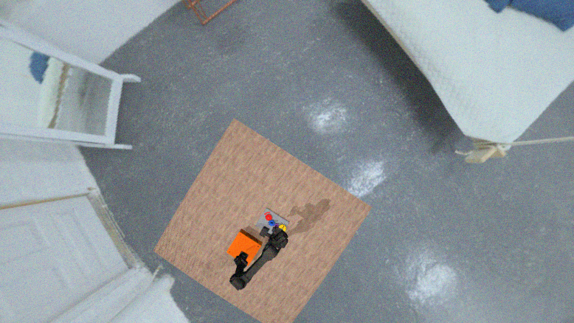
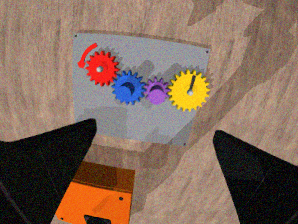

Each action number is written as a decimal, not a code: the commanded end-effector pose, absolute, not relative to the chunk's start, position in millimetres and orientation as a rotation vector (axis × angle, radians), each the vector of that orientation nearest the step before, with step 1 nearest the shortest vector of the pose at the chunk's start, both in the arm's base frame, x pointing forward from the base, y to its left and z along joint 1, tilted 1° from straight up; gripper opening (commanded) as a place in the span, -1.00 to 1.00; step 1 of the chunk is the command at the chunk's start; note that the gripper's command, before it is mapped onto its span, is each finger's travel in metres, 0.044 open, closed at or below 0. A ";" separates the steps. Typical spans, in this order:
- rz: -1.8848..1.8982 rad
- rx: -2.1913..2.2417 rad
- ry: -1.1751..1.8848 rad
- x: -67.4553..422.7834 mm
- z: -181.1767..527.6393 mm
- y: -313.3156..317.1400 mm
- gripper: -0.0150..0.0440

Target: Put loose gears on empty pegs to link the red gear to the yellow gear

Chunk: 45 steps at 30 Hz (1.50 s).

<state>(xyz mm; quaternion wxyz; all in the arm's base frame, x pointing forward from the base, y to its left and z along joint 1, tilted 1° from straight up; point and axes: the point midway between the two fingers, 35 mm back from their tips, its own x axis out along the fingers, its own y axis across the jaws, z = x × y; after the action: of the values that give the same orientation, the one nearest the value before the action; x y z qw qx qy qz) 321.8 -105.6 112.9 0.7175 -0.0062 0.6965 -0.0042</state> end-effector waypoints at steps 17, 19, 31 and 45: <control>-0.008 -0.012 1.540 322.5 113.3 -102.6 1.00; 0.017 -0.025 1.524 328.7 116.5 -79.8 1.00; 0.040 -0.004 1.530 310.7 135.2 102.8 1.00; 0.016 0.016 1.553 214.2 150.9 230.9 1.00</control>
<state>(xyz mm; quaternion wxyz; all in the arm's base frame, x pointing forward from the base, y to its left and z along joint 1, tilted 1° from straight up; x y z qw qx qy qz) 223.6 224.0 148.8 0.7132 -0.0004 0.7007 0.0174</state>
